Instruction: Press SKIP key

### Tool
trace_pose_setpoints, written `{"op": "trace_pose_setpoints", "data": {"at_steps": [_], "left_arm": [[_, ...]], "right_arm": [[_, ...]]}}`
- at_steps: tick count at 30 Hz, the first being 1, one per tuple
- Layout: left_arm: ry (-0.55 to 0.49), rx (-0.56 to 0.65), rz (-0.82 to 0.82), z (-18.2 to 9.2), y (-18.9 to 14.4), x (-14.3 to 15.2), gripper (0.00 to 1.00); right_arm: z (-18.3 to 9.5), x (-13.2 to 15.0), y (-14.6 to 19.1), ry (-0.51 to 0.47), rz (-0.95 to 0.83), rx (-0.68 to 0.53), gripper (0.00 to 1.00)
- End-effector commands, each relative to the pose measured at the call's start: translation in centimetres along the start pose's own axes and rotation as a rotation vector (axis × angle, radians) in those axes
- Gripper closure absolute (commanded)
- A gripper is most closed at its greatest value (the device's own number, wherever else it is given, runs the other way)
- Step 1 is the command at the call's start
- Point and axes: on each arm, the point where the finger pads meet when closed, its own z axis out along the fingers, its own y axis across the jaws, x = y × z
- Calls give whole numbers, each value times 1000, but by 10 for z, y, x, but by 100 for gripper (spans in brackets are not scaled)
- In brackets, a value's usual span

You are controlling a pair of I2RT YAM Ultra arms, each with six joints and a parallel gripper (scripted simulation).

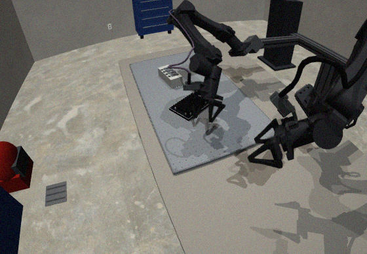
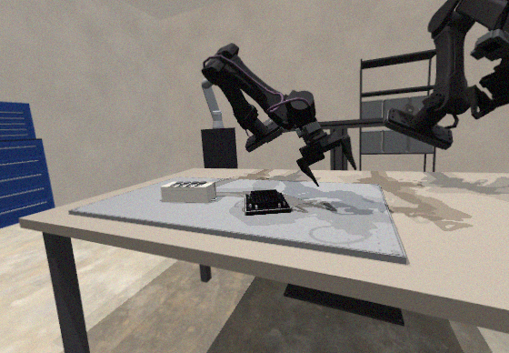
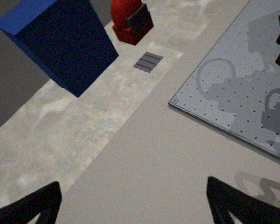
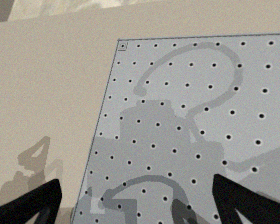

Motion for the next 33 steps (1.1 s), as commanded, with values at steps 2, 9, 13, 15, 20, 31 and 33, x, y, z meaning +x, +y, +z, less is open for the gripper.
{"op": "trace_pose_setpoints", "data": {"at_steps": [2, 9, 13, 15, 20, 31, 33], "left_arm": [[-7, -9, 6, -1, 3, -3, 0], [-7, -9, 6, -1, 3, -3, 0], [-7, -9, 6, -1, 3, -3, 0], [-7, -9, 6, -1, 3, -3, 0], [8, -32, -1, 1, 10, -1, 0], [-16, 34, -130, 72, 11, -22, 0], [-22, 50, -140, 81, 7, -28, 0]], "right_arm": [[-2, -6, 3, -13, 3, -8, 0], [-2, -6, 3, -13, 3, -8, 0], [-2, -6, 3, -13, 3, -8, 0], [-2, -6, 3, -13, 3, -8, 0], [-4, -4, -2, -8, 13, 11, 0], [-69, 17, -95, 70, 84, 197, 0], [-76, 19, -104, 77, 89, 211, 0]]}}
